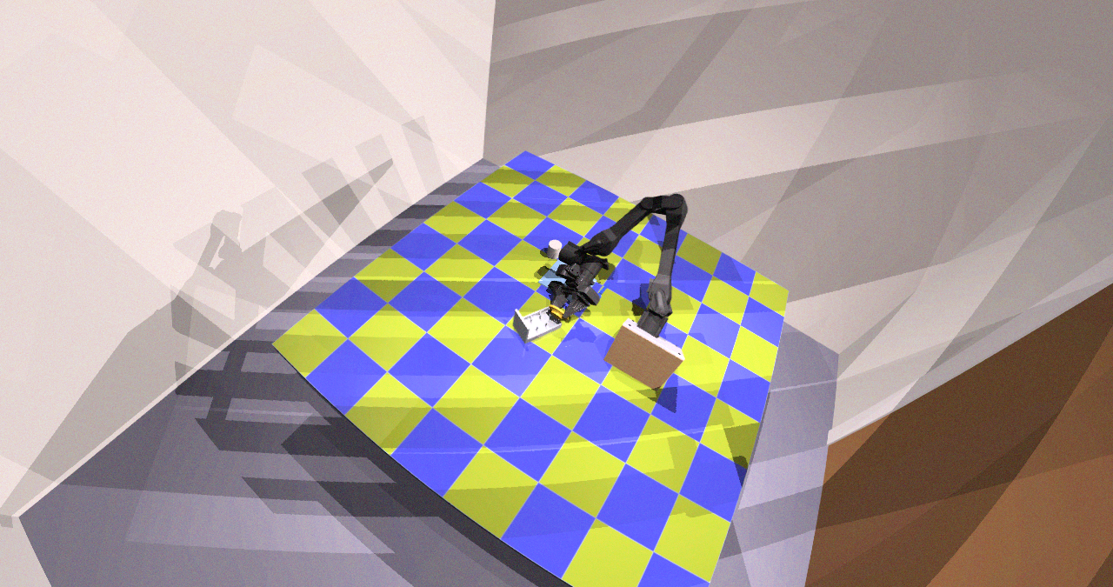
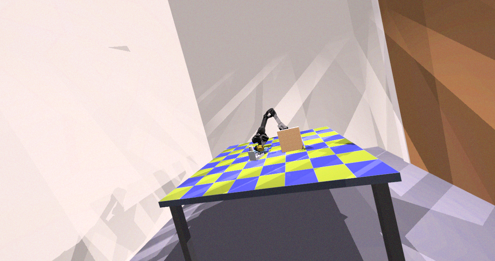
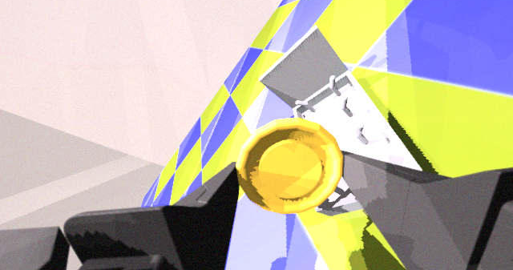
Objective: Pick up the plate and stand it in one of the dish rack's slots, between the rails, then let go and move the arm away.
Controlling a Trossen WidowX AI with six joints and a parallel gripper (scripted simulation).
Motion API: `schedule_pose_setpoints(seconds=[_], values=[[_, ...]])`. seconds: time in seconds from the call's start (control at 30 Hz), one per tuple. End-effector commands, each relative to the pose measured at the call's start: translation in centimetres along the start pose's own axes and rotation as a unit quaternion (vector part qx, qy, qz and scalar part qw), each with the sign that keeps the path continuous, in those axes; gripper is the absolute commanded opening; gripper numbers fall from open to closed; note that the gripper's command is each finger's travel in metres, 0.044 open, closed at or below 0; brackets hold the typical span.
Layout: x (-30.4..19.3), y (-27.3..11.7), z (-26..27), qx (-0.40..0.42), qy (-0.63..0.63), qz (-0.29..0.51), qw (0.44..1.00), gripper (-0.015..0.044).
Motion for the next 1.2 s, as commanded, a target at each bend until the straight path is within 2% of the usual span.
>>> schedule_pose_setpoints(seconds=[0.0,0.4,0.77,1.17], values=[[-0.1,-0.3,-0.2,-0.003,-0.043,-0.037,0.998,0.0],[-1.2,-1.2,-1.0,-0.037,-0.181,-0.136,0.973,0.0],[-2.3,-2.3,-1.4,-0.105,-0.308,-0.21,0.922,0.0],[-2.5,-2.5,-1.4,-0.117,-0.325,-0.218,0.913,0.0]])
Point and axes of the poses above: the point midway between the two fingers, 35 mm back from their tips, its own y axis out along the fingers, its own z axis across the jaws, x = y × z, the point moved 3 cm from there along -y, back along the fingers, and after that the axes turned 5 degrees about y, right-handed, at the moved point
